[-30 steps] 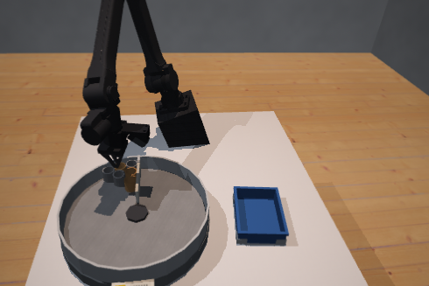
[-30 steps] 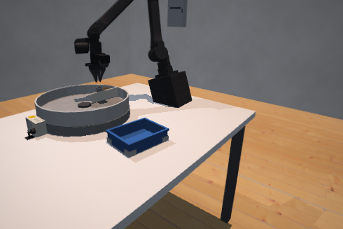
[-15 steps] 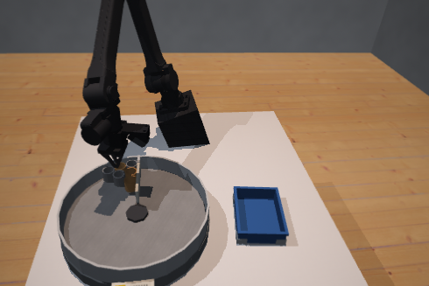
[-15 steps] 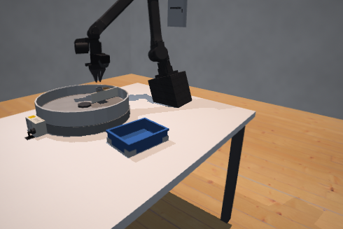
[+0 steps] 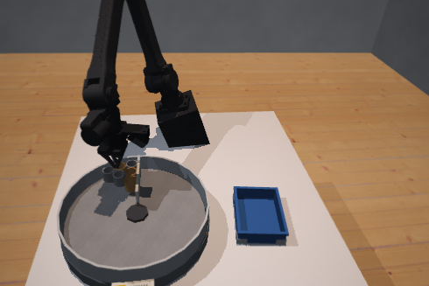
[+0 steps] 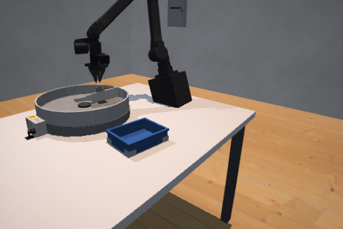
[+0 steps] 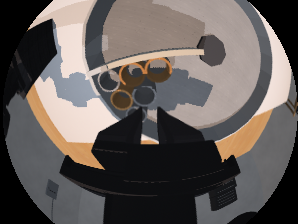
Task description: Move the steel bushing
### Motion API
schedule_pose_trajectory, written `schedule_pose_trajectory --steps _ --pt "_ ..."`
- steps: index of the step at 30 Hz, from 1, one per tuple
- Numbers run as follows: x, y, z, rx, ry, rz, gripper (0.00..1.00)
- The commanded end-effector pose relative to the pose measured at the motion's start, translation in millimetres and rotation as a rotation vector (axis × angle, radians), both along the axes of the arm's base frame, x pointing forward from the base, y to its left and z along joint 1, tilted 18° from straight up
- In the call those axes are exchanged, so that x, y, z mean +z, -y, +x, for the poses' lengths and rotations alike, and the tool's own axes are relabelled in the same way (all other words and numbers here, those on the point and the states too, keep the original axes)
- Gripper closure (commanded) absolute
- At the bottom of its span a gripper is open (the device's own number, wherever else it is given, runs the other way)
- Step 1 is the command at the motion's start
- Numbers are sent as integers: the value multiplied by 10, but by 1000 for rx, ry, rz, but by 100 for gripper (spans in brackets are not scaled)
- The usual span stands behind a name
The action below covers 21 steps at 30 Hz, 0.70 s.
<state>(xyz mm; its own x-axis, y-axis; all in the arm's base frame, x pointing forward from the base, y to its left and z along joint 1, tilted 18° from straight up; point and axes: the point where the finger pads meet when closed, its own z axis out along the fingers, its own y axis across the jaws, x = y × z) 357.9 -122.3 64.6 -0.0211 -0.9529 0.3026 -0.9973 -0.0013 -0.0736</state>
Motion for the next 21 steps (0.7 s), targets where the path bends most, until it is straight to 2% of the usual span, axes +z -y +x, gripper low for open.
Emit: schedule_pose_trajectory --steps 1,4,6,7,21 --pt "152 81 259 -21 62 -8 81" --pt "261 85 275 -21 90 -14 81" --pt "261 85 275 -21 90 -14 81" --pt "168 71 209 -21 66 -9 81" --pt "163 70 206 -21 64 -9 81"
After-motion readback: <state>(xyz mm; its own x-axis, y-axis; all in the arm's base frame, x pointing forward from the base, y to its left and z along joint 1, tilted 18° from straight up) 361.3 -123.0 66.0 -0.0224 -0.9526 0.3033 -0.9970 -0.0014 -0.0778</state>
